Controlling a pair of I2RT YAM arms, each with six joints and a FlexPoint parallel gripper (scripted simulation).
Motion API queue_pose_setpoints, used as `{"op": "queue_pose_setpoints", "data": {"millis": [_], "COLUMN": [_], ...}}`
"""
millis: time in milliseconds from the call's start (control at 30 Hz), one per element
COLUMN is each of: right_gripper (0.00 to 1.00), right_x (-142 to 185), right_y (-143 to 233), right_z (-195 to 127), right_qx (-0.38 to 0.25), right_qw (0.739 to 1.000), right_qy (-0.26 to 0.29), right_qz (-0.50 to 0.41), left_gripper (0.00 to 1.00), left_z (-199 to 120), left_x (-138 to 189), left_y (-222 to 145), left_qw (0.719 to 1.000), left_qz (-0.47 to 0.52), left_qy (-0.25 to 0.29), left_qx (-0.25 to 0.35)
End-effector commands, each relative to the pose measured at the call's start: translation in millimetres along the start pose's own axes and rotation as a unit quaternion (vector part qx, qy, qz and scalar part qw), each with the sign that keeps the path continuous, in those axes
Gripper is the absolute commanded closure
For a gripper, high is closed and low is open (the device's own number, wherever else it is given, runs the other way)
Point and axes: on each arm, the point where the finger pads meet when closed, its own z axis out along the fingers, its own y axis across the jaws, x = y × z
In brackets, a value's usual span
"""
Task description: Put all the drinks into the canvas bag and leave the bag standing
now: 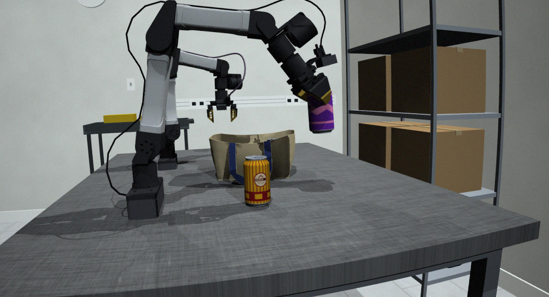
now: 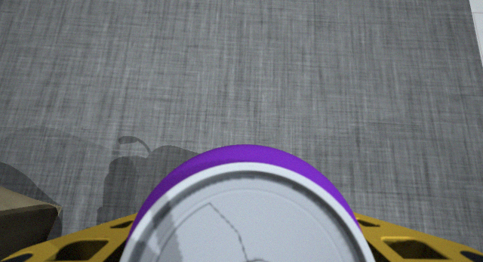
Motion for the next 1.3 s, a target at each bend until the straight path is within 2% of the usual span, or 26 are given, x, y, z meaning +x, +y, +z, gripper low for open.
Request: {"op": "queue_pose_setpoints", "data": {"millis": [0,433,867,900,1200,1233,1267], "right_gripper": [0.33,0.33,0.33,0.33,0.33,0.33,0.33], "right_x": [-42,-35,-40,-47,-46,-44,-28], "right_y": [-7,-2,-1,9,-1,10,14], "right_z": [-32,-25,-31,-39,-39,-39,-28], "right_qx": [0.011,0.007,0.007,-0.001,0.011,0.015,0.012], "right_qw": [0.996,0.997,0.996,0.996,0.996,0.996,0.998], "right_qy": [-0.085,-0.075,-0.084,-0.094,-0.093,-0.089,-0.067], "right_qz": [-0.003,-0.004,-0.004,-0.013,-0.006,-0.003,-0.001], "left_gripper": [0.14,0.14,0.14,0.14,0.14,0.14,0.14], "left_z": [-2,-2,-2,-2,-2,-2,-2], "left_x": [0,0,0,0,0,0,0], "left_y": [6,6,6,6,6,6,6], "left_qw": [1.000,1.000,1.000,1.000,1.000,1.000,1.000], "left_qz": [0.000,0.000,0.000,0.000,0.000,0.000,0.000], "left_qy": [0.006,0.006,0.006,0.006,0.006,0.006,0.006], "left_qx": [-0.008,-0.008,-0.008,-0.008,-0.008,-0.008,-0.008]}}
